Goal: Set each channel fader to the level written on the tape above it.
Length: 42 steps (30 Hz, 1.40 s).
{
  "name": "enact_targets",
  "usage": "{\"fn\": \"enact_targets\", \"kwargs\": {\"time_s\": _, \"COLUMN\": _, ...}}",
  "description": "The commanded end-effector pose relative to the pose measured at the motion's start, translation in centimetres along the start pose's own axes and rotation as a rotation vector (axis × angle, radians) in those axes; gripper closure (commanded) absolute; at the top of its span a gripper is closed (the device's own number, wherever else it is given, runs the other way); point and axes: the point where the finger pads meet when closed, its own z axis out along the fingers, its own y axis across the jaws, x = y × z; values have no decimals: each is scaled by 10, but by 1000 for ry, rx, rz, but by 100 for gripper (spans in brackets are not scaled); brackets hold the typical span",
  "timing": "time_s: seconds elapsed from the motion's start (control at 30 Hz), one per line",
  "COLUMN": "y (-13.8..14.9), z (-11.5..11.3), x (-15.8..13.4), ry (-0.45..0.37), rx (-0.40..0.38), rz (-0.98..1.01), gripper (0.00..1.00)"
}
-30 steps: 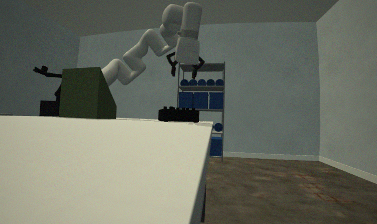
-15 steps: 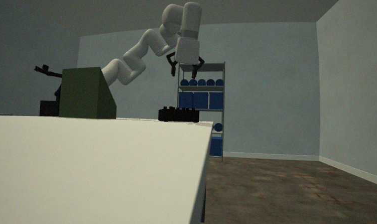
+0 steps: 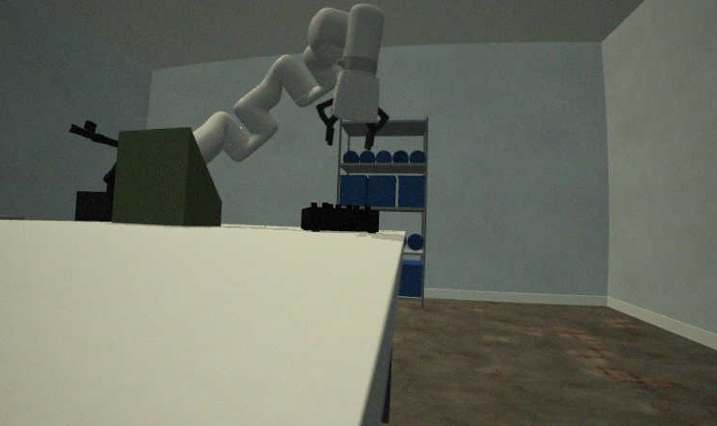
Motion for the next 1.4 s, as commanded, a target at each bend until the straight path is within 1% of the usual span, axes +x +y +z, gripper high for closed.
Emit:
{"fn": "enact_targets", "kwargs": {"time_s": 0.0, "y": 1, "z": -2, "x": 0, "ry": -3, "rx": -2, "rz": -2, "gripper": 0}}
{"fn": "enact_targets", "kwargs": {"time_s": 0.83, "y": 2, "z": -1, "x": 1, "ry": -12, "rx": -2, "rz": 9, "gripper": 0}}
{"fn": "enact_targets", "kwargs": {"time_s": 0.9, "y": 5, "z": 4, "x": 8, "ry": -57, "rx": -6, "rz": 66, "gripper": 0}}
{"fn": "enact_targets", "kwargs": {"time_s": 1.03, "y": 7, "z": 22, "x": 35, "ry": -232, "rx": -45, "rz": 285, "gripper": 0}}
{"fn": "enact_targets", "kwargs": {"time_s": 1.13, "y": -3, "z": 33, "x": 52, "ry": -304, "rx": -77, "rz": 382, "gripper": 0}}
{"fn": "enact_targets", "kwargs": {"time_s": 1.2, "y": -6, "z": 36, "x": 55, "ry": -358, "rx": -99, "rz": 444, "gripper": 0}}
{"fn": "enact_targets", "kwargs": {"time_s": 1.37, "y": -6, "z": 36, "x": 55, "ry": -367, "rx": -103, "rz": 453, "gripper": 0}}
